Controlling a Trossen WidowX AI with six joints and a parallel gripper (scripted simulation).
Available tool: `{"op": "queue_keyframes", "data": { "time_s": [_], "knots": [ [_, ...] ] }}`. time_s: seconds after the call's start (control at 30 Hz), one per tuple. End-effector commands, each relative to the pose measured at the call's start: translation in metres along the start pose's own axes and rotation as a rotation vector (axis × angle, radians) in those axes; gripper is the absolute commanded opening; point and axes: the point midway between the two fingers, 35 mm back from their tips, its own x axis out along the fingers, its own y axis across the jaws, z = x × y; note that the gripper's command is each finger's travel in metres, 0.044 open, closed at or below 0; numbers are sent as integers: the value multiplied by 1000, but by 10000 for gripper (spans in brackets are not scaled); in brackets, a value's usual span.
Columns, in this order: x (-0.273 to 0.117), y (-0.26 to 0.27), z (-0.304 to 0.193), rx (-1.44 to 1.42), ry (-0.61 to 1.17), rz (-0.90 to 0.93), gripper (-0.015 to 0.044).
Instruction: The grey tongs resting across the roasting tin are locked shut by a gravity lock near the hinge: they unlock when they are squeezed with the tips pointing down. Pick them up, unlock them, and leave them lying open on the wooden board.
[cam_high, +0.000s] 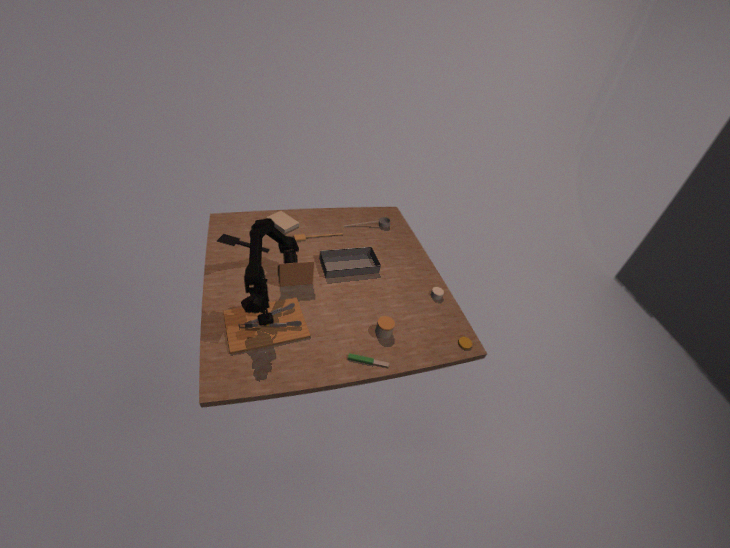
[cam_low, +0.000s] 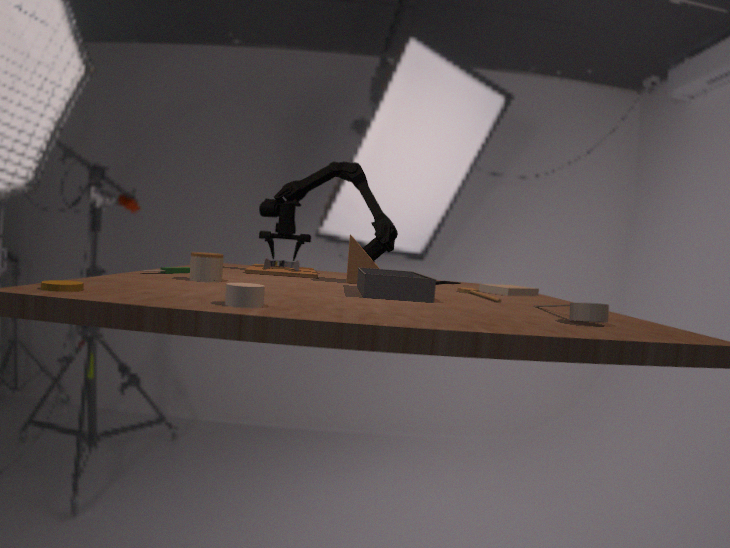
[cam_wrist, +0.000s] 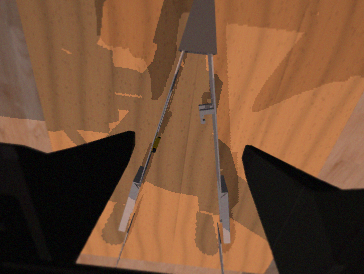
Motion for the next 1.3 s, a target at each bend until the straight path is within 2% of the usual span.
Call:
{"op": "queue_keyframes", "data": {
  "time_s": [0.0,0.1,0.23,0.47,0.6,0.83,1.07,1.27],
  "knots": [
    [0,0,0,0,0,0,440],
    [-2,-2,0,0,0,0,440],
    [-25,-23,4,-1,-1,-1,440],
    [-89,-104,6,-3,-1,-4,440],
    [-111,-147,1,-5,-3,-7,440],
    [-114,-149,1,-4,-3,-7,440],
    [-163,-148,-1,6,-7,10,440],
    [-164,-148,-1,6,-7,11,440]
  ]
}}
